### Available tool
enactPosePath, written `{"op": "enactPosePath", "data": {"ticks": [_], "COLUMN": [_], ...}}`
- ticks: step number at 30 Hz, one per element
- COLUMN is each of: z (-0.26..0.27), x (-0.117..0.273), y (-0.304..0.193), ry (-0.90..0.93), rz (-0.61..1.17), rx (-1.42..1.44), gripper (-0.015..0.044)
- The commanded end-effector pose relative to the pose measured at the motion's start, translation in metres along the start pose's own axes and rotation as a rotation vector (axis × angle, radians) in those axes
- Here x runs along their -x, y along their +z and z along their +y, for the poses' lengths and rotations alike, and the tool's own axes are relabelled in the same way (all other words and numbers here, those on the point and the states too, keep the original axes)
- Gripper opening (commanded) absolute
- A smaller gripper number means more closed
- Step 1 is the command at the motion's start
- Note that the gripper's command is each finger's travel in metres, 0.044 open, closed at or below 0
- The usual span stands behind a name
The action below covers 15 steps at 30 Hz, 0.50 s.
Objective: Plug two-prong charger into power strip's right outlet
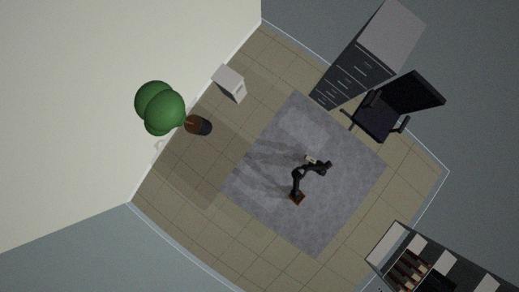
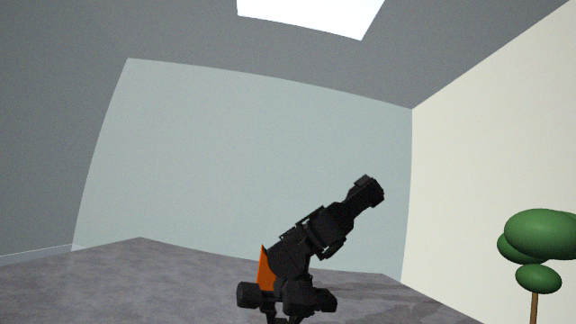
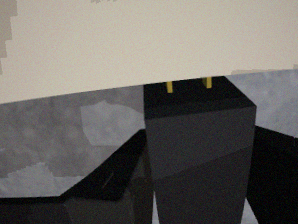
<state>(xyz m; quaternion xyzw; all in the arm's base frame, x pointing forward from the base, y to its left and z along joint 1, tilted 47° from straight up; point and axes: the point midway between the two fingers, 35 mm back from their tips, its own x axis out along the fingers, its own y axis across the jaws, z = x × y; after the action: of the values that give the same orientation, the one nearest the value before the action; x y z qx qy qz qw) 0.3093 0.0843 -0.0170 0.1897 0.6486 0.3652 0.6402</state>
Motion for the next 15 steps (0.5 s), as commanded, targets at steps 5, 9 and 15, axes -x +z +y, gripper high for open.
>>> {"op": "enactPosePath", "data": {"ticks": [5,9,15], "z": [0.0005,0.0005,0.0005], "x": [0.0001,0.0002,0.0004], "y": [0.0032,0.0045,0.0065], "ry": [0.005,0.005,0.005], "rz": [-0.001,-0.001,-0.001], "rx": [-0.007,-0.007,-0.007], "gripper": [0.0000,0.0000,0.0000]}}
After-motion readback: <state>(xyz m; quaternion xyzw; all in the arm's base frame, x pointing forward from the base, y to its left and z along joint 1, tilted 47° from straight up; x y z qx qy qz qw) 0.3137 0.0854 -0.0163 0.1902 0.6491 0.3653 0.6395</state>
